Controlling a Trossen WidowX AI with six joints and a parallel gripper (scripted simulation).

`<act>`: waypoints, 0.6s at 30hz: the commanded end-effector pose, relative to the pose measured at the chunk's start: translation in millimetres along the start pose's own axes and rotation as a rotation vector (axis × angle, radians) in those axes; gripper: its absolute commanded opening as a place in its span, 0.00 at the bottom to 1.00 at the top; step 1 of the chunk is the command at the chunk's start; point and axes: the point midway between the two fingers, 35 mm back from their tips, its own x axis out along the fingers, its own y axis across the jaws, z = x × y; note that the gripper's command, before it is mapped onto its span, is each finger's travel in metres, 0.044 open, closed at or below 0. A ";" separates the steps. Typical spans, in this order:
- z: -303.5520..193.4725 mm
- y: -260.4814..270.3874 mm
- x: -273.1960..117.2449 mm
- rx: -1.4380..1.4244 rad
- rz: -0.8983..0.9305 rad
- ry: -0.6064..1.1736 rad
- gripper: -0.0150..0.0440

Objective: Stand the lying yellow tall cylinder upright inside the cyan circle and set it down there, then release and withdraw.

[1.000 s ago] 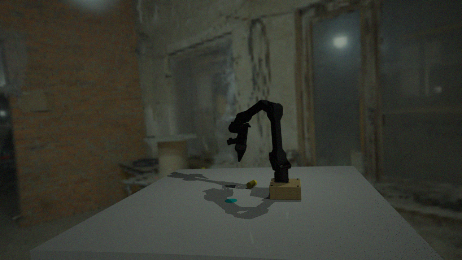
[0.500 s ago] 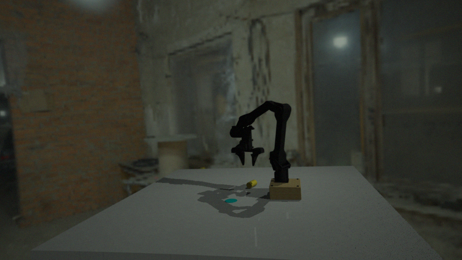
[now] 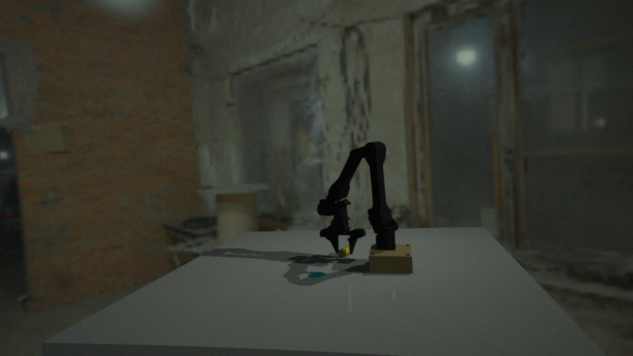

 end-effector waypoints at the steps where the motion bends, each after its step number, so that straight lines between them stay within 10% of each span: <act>1: -1.3 -6.2 0.3 -0.004 -0.032 0.008 0.78; 9: -1.3 -6.2 0.3 -0.004 -0.032 0.008 0.43; 18: -1.7 -8.9 -12.5 -0.004 -0.032 0.008 0.43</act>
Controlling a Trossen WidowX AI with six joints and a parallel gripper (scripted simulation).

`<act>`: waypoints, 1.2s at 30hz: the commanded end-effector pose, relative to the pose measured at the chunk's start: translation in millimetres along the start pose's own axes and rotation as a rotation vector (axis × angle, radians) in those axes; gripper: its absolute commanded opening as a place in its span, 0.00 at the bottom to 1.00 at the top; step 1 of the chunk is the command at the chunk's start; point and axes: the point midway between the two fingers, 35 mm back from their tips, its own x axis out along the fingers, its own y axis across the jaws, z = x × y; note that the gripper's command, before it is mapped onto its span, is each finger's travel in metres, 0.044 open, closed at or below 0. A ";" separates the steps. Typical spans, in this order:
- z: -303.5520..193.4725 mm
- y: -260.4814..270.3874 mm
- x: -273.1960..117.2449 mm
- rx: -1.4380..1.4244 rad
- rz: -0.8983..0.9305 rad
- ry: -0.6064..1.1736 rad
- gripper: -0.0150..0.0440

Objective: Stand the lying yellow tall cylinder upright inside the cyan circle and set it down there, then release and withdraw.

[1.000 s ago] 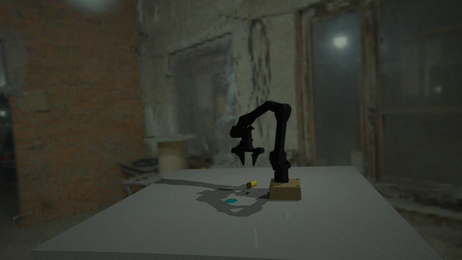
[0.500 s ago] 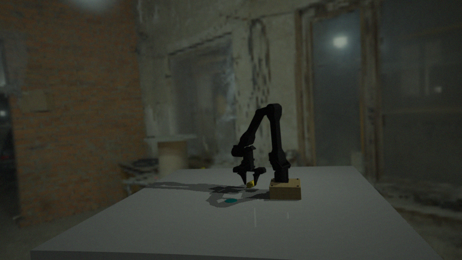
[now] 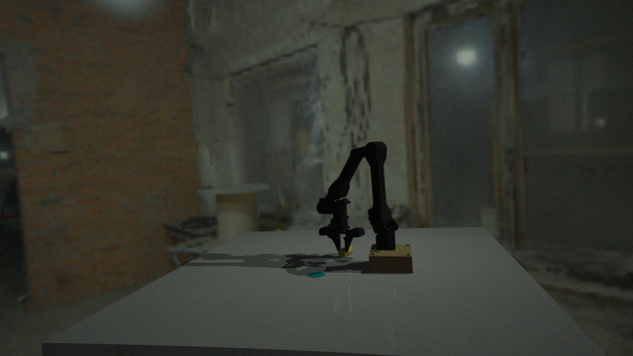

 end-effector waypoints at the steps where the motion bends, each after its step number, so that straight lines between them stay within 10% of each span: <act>1: -1.3 -5.8 -11.5 -0.003 -0.015 0.005 0.43; 36: 3.4 -2.7 -107.0 -0.003 -0.016 0.005 0.43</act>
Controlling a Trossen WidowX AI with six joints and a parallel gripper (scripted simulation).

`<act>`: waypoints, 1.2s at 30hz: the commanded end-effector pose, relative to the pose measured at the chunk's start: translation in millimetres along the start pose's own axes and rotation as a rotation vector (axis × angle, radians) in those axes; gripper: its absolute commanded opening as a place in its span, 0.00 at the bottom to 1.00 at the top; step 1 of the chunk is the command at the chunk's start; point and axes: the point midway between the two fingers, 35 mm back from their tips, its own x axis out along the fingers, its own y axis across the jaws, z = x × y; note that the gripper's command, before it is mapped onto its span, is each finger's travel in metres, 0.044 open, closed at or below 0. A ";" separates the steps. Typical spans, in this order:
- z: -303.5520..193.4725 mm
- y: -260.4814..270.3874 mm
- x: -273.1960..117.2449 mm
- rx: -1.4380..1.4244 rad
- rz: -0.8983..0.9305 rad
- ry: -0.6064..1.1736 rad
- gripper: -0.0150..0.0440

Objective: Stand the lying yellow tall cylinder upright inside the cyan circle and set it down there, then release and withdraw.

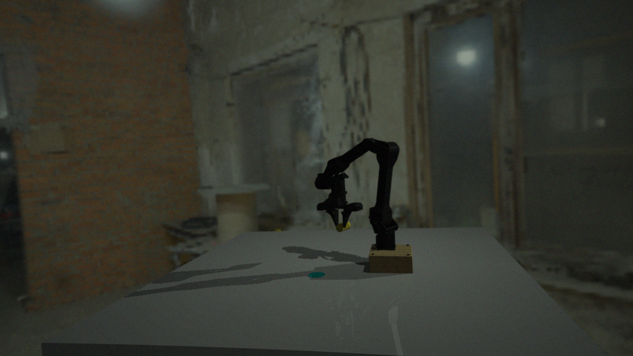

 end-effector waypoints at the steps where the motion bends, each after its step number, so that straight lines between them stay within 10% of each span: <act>1: 4.9 -3.0 -3.7 0.000 -0.005 0.003 0.43; 36: 102.7 -19.7 -14.5 0.013 -0.010 -0.004 0.43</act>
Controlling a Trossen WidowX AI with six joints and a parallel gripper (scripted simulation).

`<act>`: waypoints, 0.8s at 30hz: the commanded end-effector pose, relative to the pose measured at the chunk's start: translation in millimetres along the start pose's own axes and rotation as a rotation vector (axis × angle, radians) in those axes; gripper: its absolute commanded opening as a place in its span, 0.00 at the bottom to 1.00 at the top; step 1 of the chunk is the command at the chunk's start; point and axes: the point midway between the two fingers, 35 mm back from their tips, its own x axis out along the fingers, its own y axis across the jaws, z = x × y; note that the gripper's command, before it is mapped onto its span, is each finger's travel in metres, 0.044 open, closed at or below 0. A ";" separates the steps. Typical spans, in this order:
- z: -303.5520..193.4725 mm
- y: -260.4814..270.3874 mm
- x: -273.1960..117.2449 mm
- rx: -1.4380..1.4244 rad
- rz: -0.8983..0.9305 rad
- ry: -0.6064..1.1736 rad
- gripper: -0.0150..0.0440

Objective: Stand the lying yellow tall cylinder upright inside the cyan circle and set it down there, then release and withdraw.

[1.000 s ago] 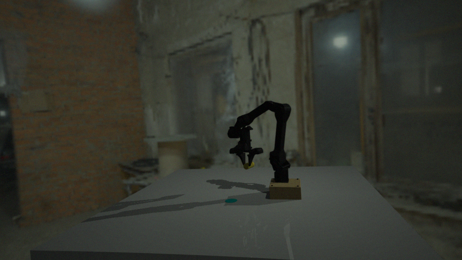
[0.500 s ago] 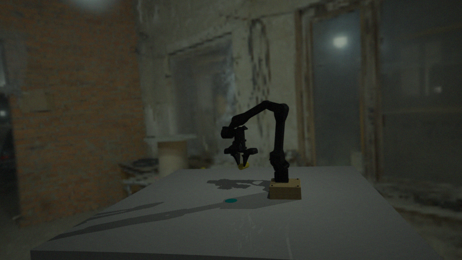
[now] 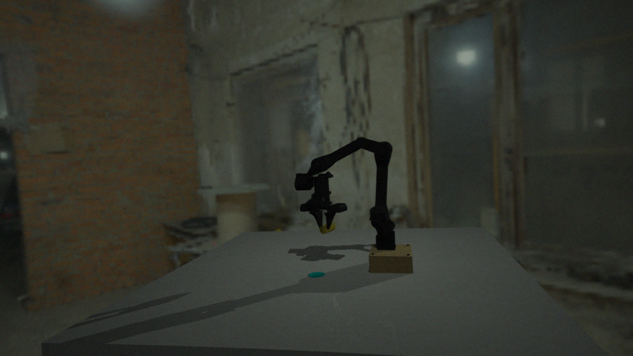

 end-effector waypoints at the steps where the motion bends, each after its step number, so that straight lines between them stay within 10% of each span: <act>1: 10.9 -1.1 -2.9 0.004 -0.005 -0.005 0.43; 24: 80.2 13.9 -8.8 0.013 -0.003 -0.012 0.43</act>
